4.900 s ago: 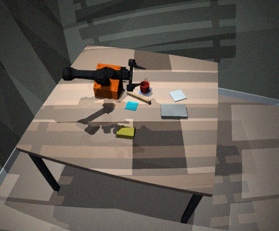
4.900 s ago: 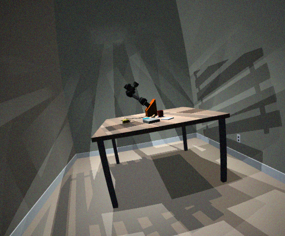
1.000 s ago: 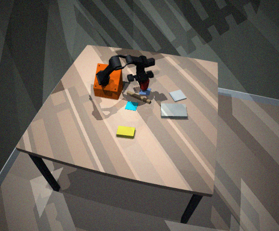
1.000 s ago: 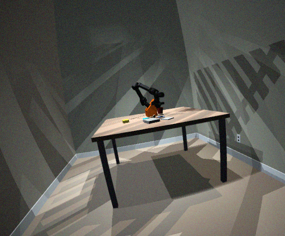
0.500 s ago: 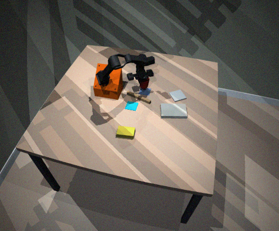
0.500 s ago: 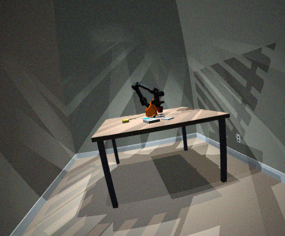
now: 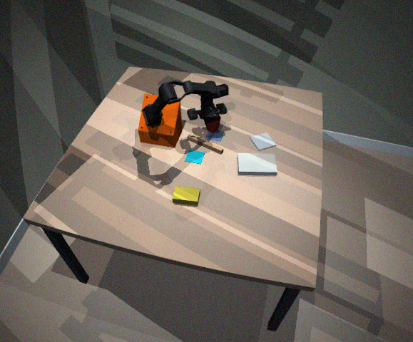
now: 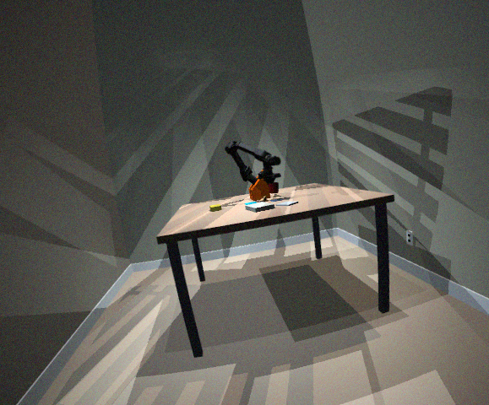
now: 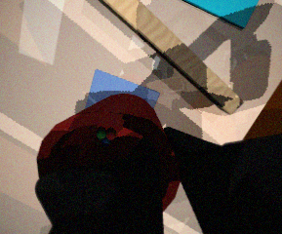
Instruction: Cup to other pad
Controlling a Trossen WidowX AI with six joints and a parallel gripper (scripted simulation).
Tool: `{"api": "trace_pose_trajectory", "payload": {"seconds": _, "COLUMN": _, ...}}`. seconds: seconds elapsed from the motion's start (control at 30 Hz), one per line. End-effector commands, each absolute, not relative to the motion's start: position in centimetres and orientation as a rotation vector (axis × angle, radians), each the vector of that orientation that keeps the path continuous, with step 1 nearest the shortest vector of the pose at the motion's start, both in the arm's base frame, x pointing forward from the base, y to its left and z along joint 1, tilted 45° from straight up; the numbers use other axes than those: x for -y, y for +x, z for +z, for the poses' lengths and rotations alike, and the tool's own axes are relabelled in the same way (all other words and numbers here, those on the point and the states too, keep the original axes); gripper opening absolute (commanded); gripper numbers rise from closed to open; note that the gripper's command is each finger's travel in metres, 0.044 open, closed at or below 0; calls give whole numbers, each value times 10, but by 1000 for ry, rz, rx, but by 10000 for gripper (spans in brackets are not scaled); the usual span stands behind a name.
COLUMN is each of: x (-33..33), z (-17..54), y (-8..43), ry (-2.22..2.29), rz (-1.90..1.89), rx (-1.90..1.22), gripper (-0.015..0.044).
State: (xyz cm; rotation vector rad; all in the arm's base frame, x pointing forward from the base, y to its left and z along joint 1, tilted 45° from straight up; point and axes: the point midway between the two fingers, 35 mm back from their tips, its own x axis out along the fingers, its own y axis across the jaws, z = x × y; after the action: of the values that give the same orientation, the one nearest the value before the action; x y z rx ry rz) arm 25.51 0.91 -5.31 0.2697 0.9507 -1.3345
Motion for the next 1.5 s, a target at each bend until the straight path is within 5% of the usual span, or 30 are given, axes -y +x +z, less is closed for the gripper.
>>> {"api": "trace_pose_trajectory", "payload": {"seconds": 0.0, "x": -4, "z": -48, "y": 252, "ry": 267, "rz": -1336, "rx": -950, "gripper": 0}}
{"api": "trace_pose_trajectory", "payload": {"seconds": 1.47, "x": 46, "z": 9, "y": 227, "ry": 268, "rz": -1341, "rx": -950, "gripper": 0}}
